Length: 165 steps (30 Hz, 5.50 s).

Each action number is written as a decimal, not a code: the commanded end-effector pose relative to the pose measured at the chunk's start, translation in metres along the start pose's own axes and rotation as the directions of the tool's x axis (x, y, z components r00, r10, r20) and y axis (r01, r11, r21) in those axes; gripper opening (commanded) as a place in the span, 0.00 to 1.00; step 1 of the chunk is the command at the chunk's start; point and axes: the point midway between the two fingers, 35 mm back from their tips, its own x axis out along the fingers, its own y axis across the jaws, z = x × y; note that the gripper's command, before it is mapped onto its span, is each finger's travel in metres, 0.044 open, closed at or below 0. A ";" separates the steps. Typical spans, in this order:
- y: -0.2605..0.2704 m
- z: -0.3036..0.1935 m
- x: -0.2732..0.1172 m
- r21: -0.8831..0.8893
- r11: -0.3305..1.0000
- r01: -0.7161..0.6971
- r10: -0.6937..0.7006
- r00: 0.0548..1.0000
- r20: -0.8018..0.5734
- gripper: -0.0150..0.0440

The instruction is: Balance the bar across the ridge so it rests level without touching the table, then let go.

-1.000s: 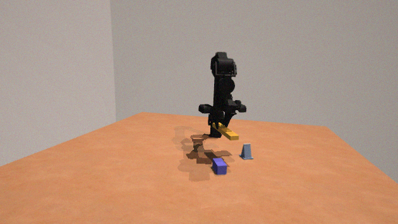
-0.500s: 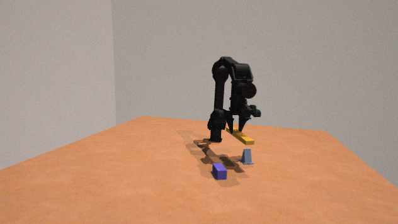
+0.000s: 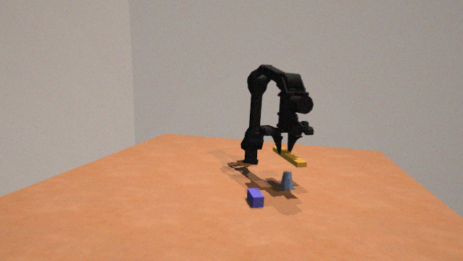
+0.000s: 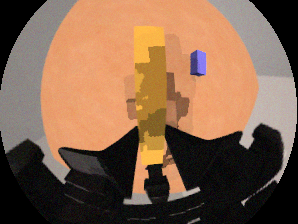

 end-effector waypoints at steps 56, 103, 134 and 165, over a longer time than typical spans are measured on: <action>0.002 0.000 0.042 0.006 1.000 -0.003 0.003 1.000 0.001 0.25; 0.002 0.000 0.046 0.006 1.000 -0.003 0.003 1.000 0.001 0.25; 0.002 0.000 0.049 0.006 1.000 -0.003 0.003 1.000 0.001 0.25; 0.002 -0.001 0.051 0.006 1.000 -0.003 0.003 1.000 0.001 0.25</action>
